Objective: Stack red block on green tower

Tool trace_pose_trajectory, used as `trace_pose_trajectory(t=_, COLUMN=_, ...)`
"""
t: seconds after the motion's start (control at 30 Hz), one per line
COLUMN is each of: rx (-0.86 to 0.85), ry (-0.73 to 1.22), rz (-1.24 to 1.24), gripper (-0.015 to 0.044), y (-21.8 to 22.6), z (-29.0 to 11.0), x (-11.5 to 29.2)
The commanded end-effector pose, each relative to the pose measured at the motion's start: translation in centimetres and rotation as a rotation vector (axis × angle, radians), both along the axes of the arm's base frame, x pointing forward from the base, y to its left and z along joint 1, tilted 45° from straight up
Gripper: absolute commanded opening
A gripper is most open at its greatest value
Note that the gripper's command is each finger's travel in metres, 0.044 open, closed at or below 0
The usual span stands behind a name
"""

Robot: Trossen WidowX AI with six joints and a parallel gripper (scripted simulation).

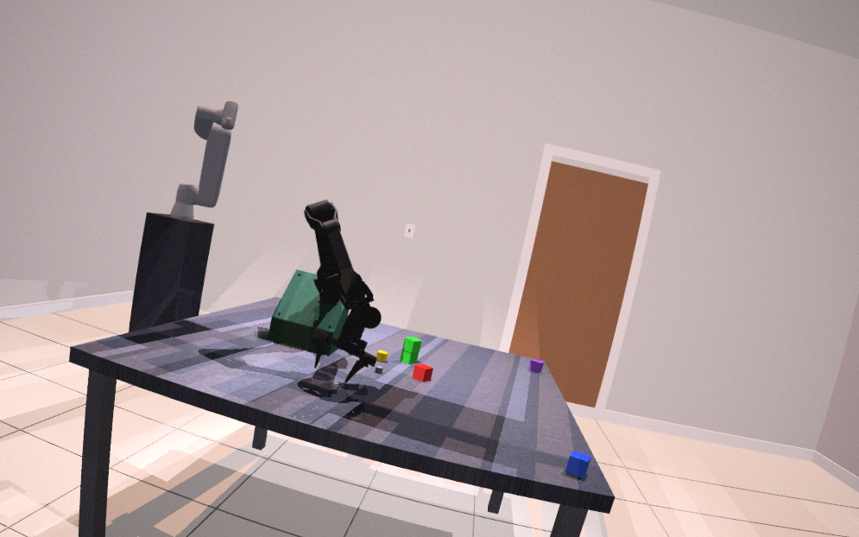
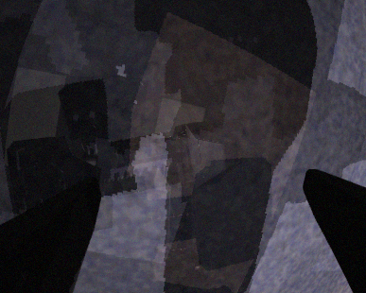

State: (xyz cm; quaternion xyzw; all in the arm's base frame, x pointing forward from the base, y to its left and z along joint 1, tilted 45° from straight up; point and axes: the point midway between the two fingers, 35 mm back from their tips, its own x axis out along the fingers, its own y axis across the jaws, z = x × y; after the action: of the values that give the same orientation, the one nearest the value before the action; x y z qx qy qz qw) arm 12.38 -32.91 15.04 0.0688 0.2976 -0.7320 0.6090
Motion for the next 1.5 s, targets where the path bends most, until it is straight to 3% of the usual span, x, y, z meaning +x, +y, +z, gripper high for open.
trace_pose_trajectory(t=0.0, rx=0.054, ry=0.013, rz=0.073, gripper=0.0440, y=0.7, z=-0.8, x=3.3)
trace_pose_trajectory(t=0.47, rx=0.245, ry=0.159, rz=0.356, gripper=0.0440, y=7.4, z=-4.4, x=15.0)
trace_pose_trajectory(t=0.77, rx=0.320, ry=0.258, rz=0.469, gripper=0.0440, y=12.8, z=-6.4, x=19.8)
trace_pose_trajectory(t=1.17, rx=0.375, ry=0.429, rz=0.599, gripper=0.0440, y=22.1, z=-9.1, x=23.9)
trace_pose_trajectory(t=1.47, rx=0.375, ry=0.431, rz=0.600, gripper=0.0440, y=20.6, z=-10.8, x=24.0)
